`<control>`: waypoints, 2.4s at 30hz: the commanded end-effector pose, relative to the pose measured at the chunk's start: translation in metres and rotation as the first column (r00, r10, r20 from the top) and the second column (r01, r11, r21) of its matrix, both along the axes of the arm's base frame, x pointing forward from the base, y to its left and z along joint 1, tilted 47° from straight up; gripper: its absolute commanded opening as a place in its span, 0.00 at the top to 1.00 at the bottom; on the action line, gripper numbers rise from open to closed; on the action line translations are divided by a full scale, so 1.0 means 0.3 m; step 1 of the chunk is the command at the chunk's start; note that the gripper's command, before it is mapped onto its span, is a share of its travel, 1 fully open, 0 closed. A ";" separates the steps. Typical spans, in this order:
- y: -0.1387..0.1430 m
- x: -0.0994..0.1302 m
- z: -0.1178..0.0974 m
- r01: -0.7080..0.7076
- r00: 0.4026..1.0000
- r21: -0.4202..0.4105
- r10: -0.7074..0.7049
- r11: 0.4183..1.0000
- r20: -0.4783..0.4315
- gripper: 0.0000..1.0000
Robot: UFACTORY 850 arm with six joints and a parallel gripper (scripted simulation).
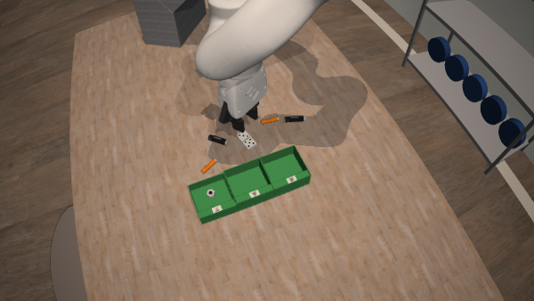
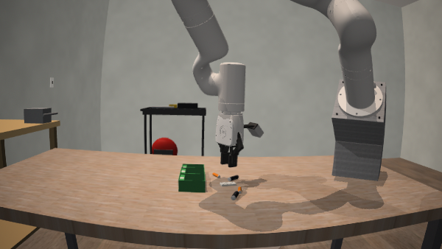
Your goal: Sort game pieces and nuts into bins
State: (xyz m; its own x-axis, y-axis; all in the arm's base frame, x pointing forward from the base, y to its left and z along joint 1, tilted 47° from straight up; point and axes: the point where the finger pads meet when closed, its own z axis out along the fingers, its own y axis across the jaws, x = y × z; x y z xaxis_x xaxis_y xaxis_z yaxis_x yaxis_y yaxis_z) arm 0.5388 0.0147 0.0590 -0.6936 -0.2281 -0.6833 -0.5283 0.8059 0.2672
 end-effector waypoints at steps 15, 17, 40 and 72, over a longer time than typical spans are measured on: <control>-0.002 0.002 0.001 0.197 0.969 0.116 -0.175 0.973 -0.176 0.59; -0.002 0.002 0.001 0.197 0.969 0.116 -0.175 0.973 -0.176 0.59; -0.002 0.002 0.001 0.197 0.969 0.116 -0.175 0.974 -0.175 0.59; 0.114 0.105 -0.146 0.197 0.969 0.116 -0.175 0.973 -0.176 0.59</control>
State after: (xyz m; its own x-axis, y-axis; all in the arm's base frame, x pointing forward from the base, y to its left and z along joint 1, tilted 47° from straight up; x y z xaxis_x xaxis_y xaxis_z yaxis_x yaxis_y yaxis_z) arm 0.5682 0.0471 0.0176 -0.8201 -0.0004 -0.5722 -0.3128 0.8377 0.4477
